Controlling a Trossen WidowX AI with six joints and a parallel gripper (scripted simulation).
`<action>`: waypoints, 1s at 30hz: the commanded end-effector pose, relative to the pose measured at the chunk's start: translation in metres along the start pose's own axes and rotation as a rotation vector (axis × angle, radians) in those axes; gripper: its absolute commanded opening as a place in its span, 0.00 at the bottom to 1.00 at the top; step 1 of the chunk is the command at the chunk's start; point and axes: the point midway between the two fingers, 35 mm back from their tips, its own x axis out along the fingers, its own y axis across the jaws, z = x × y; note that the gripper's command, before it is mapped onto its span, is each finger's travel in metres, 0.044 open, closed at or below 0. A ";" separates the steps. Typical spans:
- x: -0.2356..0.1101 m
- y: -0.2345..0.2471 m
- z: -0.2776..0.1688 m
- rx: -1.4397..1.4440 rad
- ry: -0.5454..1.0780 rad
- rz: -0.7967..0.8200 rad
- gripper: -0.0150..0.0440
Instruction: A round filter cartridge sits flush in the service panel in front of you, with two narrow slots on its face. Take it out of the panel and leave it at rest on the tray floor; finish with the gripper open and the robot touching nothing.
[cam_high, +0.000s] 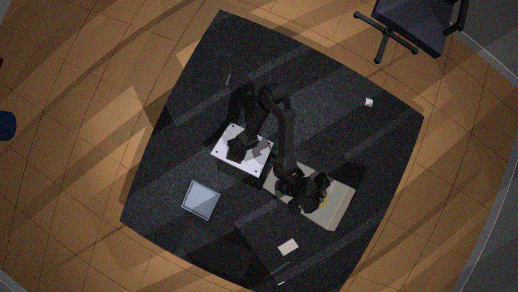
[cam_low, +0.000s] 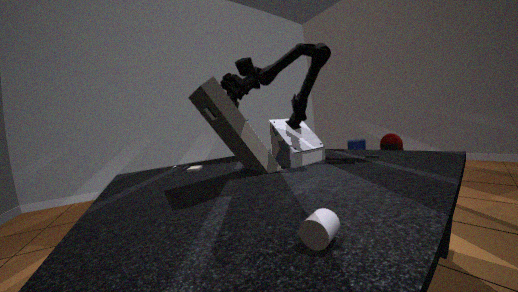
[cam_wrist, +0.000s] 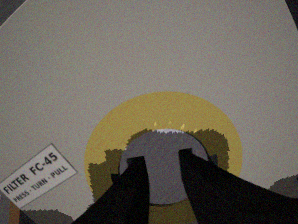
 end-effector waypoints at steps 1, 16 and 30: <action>0.009 0.000 -0.002 -0.017 0.004 -0.015 0.25; -0.026 -0.003 0.002 -0.010 0.006 -0.018 0.25; -0.073 0.000 -0.001 -0.016 0.006 -0.020 0.25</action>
